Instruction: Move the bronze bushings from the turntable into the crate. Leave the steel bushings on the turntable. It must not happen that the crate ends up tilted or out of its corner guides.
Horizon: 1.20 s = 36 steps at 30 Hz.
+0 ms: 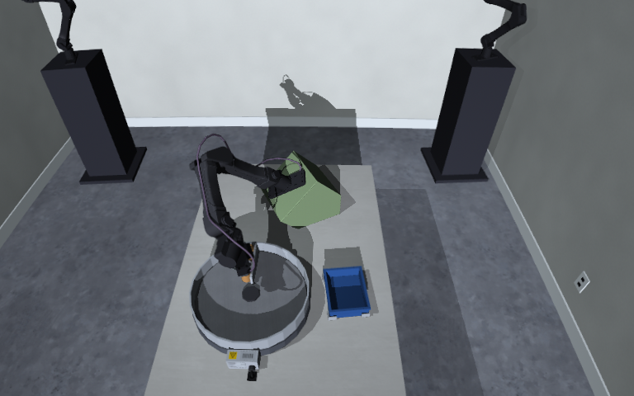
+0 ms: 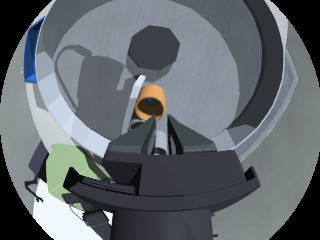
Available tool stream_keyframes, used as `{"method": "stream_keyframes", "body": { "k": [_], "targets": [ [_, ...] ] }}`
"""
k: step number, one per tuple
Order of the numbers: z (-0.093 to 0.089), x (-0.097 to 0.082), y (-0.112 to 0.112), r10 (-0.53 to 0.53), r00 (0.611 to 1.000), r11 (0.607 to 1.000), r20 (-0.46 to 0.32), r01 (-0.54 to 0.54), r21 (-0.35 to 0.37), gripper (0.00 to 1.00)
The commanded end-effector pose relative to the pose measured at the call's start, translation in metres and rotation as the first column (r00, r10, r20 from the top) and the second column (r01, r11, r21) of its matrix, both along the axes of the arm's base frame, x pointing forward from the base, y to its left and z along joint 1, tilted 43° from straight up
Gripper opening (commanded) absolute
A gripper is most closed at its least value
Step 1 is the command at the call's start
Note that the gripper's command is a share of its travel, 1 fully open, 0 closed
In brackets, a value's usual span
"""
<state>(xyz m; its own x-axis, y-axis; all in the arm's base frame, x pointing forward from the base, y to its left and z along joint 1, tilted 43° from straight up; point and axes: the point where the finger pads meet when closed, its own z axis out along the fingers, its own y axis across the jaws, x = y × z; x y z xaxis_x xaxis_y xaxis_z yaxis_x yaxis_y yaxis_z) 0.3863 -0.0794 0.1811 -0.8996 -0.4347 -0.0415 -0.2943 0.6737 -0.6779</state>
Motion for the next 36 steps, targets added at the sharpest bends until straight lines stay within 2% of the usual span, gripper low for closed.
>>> {"method": "stream_keyframes", "body": {
  "k": [1, 5, 8, 13, 36],
  "targets": [
    [0.0168, 0.008, 0.0134, 0.036, 0.997, 0.999, 0.066, -0.037, 0.012, 0.15],
    [0.0162, 0.01, 0.0136, 0.038, 0.997, 0.999, 0.065, -0.038, 0.012, 0.15],
    [0.0077, 0.0146, 0.0137, 0.039, 0.998, 0.999, 0.043, -0.04, 0.011, 0.15],
    [0.0161, 0.0134, 0.013, 0.036, 0.997, 0.999, 0.068, -0.037, 0.011, 0.15],
    [0.0161, 0.0134, 0.013, 0.036, 0.997, 0.999, 0.068, -0.037, 0.011, 0.15]
  ]
}}
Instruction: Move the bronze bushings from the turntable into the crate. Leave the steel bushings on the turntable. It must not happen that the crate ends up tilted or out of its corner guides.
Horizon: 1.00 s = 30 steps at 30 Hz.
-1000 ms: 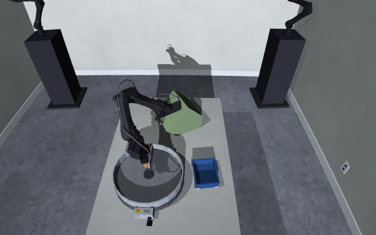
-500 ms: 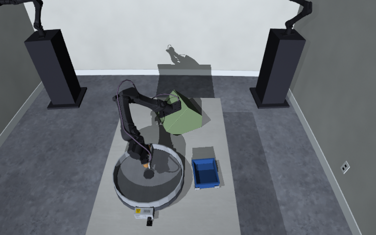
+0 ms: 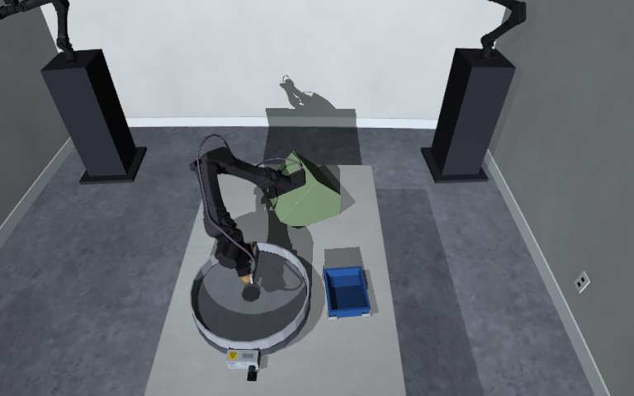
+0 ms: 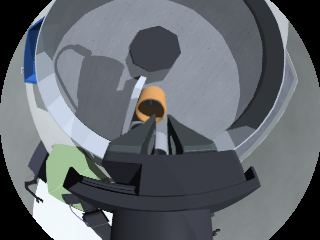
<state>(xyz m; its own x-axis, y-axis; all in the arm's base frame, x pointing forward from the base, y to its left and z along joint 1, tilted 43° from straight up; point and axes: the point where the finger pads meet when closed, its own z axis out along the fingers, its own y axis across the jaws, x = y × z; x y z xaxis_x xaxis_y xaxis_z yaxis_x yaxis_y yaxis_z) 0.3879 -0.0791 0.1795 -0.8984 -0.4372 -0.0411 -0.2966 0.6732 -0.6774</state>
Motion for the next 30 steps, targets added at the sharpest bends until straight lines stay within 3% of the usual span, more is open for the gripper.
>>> {"method": "stream_keyframes", "body": {
  "k": [1, 30],
  "targets": [
    [0.0177, 0.0117, 0.0127, 0.033, 0.997, 0.999, 0.069, -0.034, 0.011, 0.15],
    [0.0148, 0.013, 0.0122, 0.034, 0.998, 0.999, 0.06, -0.035, 0.012, 0.15]
  ]
}}
